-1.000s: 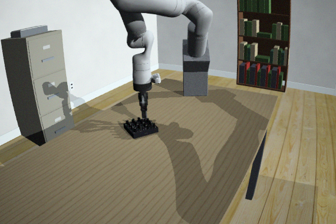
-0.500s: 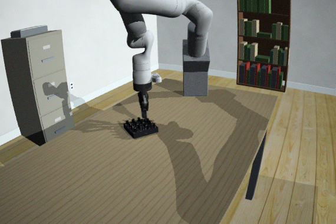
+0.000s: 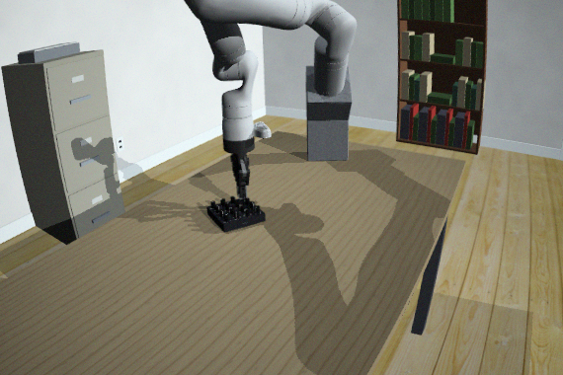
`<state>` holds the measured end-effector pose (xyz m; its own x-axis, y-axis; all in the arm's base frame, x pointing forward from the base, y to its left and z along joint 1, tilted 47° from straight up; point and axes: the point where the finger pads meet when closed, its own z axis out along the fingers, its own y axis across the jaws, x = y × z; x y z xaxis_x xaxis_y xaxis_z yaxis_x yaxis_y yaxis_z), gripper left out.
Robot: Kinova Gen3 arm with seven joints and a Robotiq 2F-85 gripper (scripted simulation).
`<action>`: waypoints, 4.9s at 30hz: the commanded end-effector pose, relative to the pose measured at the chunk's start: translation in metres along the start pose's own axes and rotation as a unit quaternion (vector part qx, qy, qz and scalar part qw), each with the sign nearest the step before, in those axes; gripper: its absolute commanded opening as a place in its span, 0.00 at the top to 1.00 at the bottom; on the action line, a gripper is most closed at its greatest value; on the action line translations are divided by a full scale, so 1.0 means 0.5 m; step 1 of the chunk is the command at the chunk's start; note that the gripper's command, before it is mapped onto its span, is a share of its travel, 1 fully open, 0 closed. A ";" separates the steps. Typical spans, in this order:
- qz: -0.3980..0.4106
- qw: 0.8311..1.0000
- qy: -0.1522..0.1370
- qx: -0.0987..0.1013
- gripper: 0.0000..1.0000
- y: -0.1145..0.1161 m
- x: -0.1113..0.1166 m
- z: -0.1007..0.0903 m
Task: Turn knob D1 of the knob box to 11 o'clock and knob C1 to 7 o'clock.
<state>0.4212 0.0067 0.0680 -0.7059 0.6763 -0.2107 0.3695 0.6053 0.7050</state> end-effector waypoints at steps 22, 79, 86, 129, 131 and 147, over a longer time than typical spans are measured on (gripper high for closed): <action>0.000 1.000 0.001 0.000 0.81 0.000 0.001 0.001; 0.000 1.000 0.001 0.000 0.00 0.000 0.001 -0.083; 0.000 1.000 0.001 0.000 0.00 0.000 0.001 -0.103; 0.000 1.000 0.001 0.000 0.00 0.000 0.000 -0.298; 0.000 1.000 0.001 0.000 0.00 0.000 0.000 -0.300; 0.000 1.000 0.001 0.000 0.00 0.000 0.000 -0.302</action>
<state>0.3298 -0.0562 0.1698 -0.7075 0.6750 -0.2091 0.3697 0.6057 0.7046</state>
